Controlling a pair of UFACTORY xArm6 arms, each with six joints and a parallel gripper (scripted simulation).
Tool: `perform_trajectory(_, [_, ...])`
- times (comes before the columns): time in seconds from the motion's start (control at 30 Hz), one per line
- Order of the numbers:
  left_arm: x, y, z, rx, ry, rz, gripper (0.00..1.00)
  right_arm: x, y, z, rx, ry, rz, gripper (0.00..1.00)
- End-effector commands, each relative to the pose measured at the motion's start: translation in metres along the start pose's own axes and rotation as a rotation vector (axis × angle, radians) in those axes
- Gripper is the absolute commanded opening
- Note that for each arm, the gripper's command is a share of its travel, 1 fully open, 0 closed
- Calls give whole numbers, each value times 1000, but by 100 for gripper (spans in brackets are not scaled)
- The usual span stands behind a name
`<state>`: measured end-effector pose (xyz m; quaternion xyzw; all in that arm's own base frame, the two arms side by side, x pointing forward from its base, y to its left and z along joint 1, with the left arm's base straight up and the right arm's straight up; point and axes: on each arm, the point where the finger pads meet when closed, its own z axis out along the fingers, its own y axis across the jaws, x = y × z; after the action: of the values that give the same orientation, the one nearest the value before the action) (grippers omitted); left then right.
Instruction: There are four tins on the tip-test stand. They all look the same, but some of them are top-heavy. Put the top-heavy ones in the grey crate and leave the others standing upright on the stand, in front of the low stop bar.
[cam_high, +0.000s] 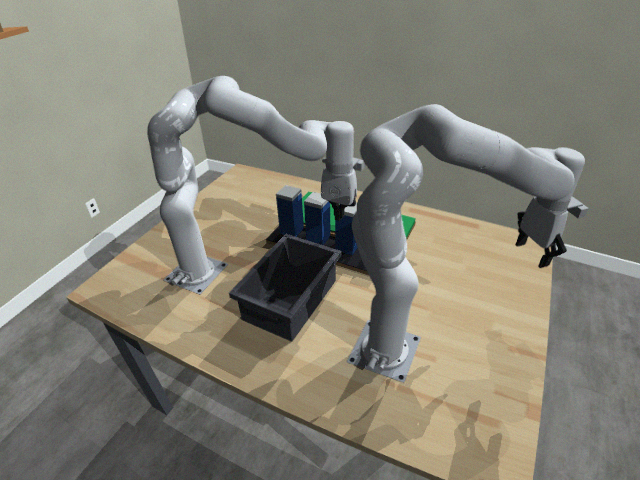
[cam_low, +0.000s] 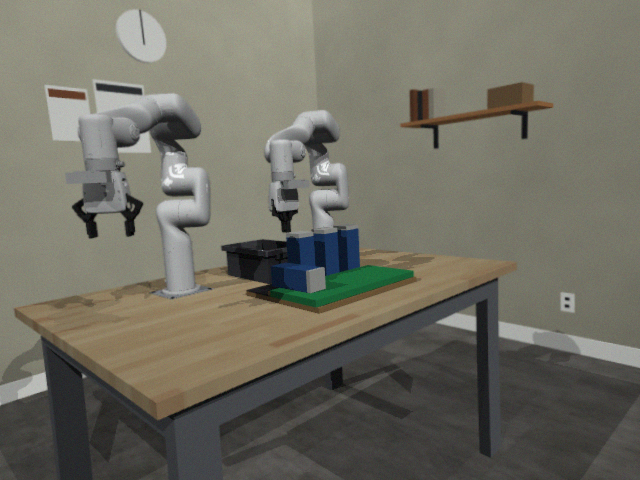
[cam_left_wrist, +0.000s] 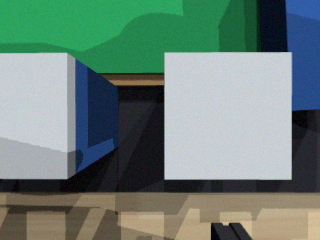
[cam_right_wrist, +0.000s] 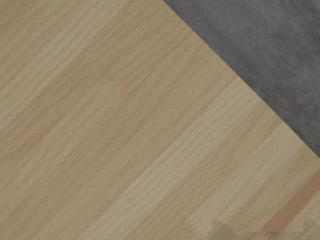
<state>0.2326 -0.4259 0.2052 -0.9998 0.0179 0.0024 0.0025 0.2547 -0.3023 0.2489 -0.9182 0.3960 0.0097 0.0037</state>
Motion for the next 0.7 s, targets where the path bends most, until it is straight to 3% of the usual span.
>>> perform_trajectory(0.0, [1,2,16,-6,3,0,0,1,0,-2,0,4,0,100])
perform_trajectory(0.27, [1,1,37,-5,3,-1,0,1,0,-2,0,4,0,100])
perform_trajectory(0.67, [1,1,38,-5,3,-2,0,1,0,-2,0,4,0,100])
